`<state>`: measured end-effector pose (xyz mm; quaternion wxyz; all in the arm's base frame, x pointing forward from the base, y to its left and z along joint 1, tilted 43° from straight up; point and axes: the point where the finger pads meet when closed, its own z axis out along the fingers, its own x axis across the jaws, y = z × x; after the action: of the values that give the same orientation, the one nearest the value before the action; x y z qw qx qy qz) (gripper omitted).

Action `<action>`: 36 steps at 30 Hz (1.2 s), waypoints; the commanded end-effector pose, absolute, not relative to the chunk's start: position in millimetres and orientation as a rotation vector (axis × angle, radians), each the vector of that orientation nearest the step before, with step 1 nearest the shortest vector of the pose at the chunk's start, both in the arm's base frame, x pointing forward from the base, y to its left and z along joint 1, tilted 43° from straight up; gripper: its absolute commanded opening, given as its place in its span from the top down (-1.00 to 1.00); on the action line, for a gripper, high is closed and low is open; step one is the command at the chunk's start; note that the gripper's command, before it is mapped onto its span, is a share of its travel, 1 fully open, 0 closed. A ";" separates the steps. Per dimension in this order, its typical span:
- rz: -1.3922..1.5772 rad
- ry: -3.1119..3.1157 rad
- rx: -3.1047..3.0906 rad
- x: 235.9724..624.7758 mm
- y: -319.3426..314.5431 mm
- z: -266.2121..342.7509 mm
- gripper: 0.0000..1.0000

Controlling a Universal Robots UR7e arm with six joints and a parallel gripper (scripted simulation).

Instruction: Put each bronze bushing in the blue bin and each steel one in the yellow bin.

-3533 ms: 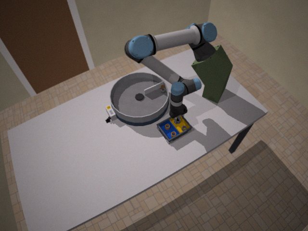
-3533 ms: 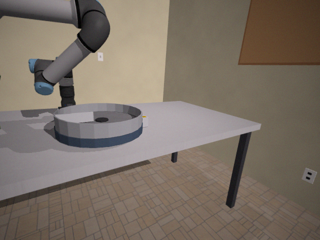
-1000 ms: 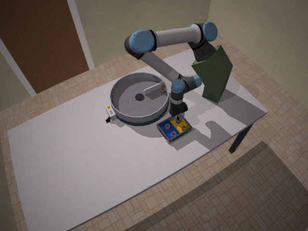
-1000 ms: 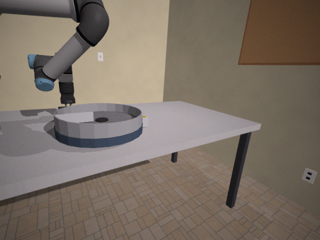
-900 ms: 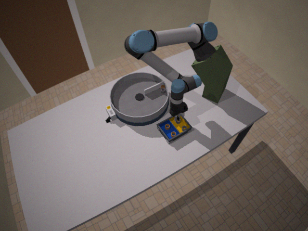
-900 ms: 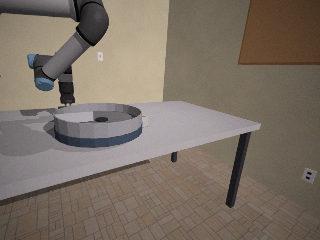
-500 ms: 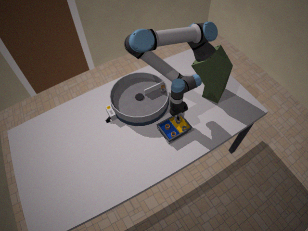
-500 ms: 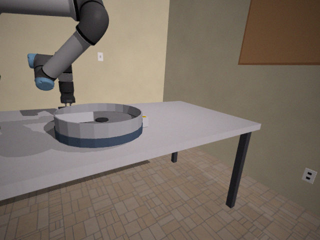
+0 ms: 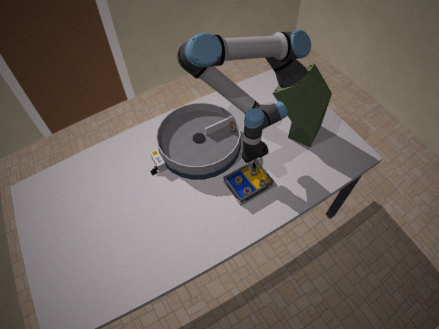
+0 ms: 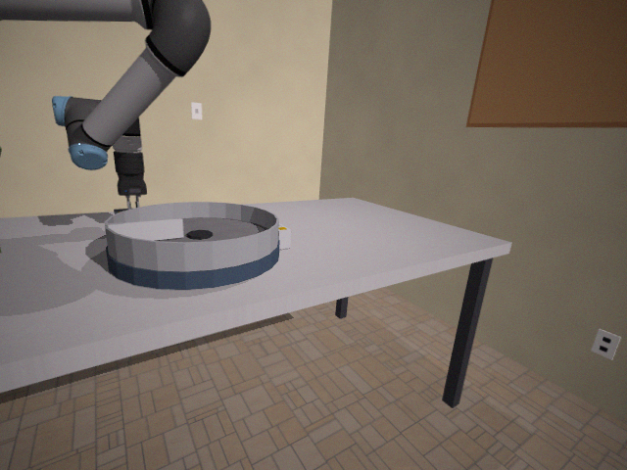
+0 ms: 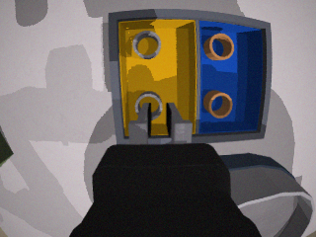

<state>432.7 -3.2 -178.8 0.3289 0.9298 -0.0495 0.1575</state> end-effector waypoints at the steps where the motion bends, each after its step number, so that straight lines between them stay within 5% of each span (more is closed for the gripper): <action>1: 0.410 -0.131 2.433 427.3 10.9 -162.2 0.16; 36: 0.413 -0.130 2.434 406.8 60.6 -104.0 0.16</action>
<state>406.6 60.4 -104.2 0.3289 0.9298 -0.0496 0.1573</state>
